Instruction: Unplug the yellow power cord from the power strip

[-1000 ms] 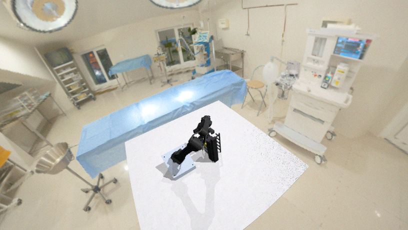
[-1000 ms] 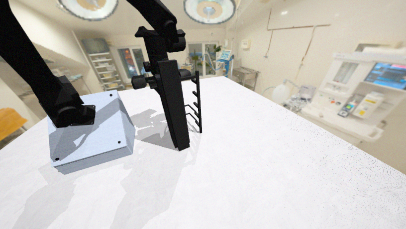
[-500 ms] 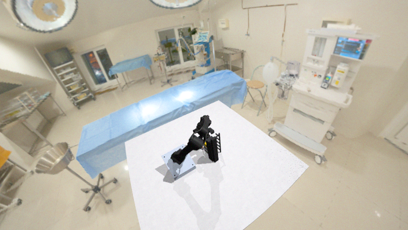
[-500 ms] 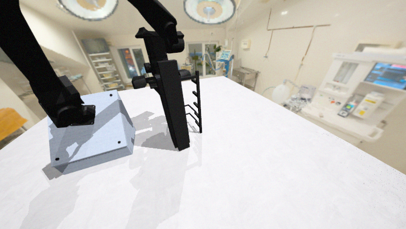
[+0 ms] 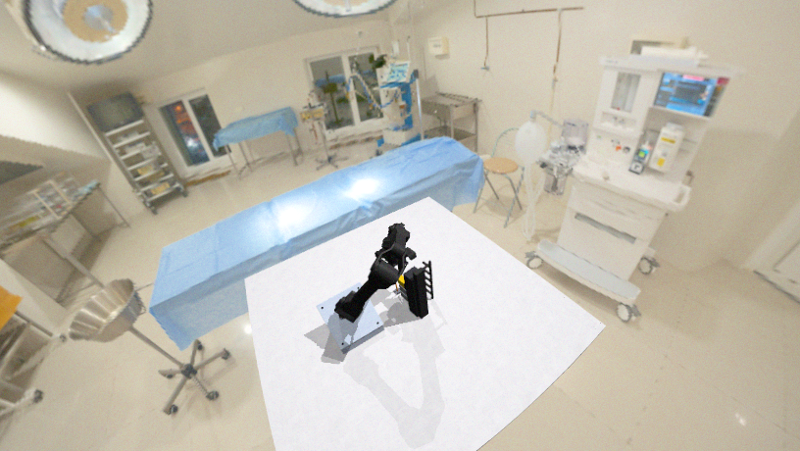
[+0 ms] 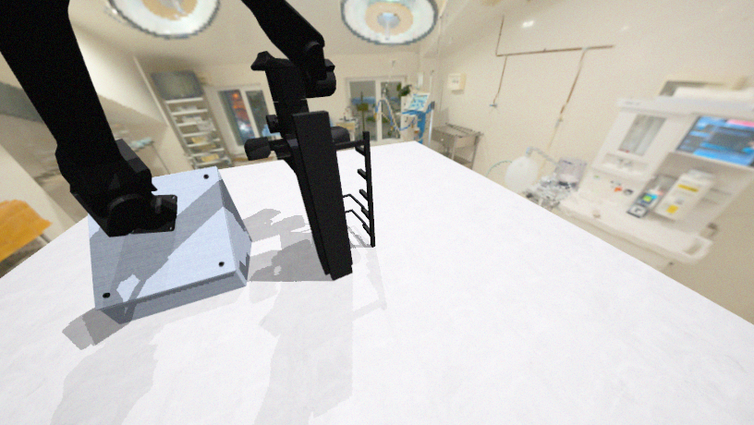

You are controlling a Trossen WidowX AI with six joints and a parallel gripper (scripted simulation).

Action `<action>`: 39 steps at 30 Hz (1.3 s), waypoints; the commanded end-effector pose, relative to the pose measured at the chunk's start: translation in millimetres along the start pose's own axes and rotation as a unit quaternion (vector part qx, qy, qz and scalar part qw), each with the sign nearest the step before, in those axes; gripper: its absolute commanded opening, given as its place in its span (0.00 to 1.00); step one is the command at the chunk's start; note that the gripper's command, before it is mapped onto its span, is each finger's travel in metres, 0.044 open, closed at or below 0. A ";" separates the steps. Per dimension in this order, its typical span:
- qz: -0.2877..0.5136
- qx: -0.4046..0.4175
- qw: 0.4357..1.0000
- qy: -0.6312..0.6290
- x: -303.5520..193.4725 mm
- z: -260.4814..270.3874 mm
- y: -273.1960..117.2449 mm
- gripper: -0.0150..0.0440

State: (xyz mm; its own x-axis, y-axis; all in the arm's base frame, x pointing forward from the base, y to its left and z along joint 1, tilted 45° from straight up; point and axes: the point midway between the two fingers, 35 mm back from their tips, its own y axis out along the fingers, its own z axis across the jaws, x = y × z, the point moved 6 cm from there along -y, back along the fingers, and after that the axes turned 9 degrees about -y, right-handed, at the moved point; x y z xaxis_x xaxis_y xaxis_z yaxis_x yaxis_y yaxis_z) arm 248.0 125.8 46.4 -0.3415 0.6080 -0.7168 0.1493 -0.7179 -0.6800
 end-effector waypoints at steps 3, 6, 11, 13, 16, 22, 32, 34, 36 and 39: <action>-0.028 -0.006 1.000 -0.003 27.5 -5.2 -8.7 0.25; -0.028 -0.006 1.000 -0.003 32.3 -5.2 -9.8 0.25; -0.024 0.002 1.000 0.009 18.5 -2.7 -3.7 0.34; -0.024 0.002 1.000 0.009 18.5 -2.7 -3.7 0.43; -0.024 0.002 1.000 0.009 18.5 -2.7 -3.7 0.53; -0.024 0.002 1.000 0.009 18.5 -2.7 -3.7 0.53; -0.026 -0.005 1.000 -0.004 20.2 -2.3 -12.5 0.53; -0.026 -0.005 1.000 -0.004 20.2 -2.3 -12.5 0.53; -0.026 -0.005 1.000 -0.004 19.4 -2.3 -12.5 0.53; -0.026 -0.005 1.000 -0.004 16.2 -2.0 -12.4 0.53</action>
State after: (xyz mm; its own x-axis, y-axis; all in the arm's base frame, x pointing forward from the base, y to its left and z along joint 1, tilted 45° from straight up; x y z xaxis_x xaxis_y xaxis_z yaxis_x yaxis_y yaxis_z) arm 240.8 146.3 38.6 -0.3565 0.6393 -0.6813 0.1370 -0.6856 -0.7150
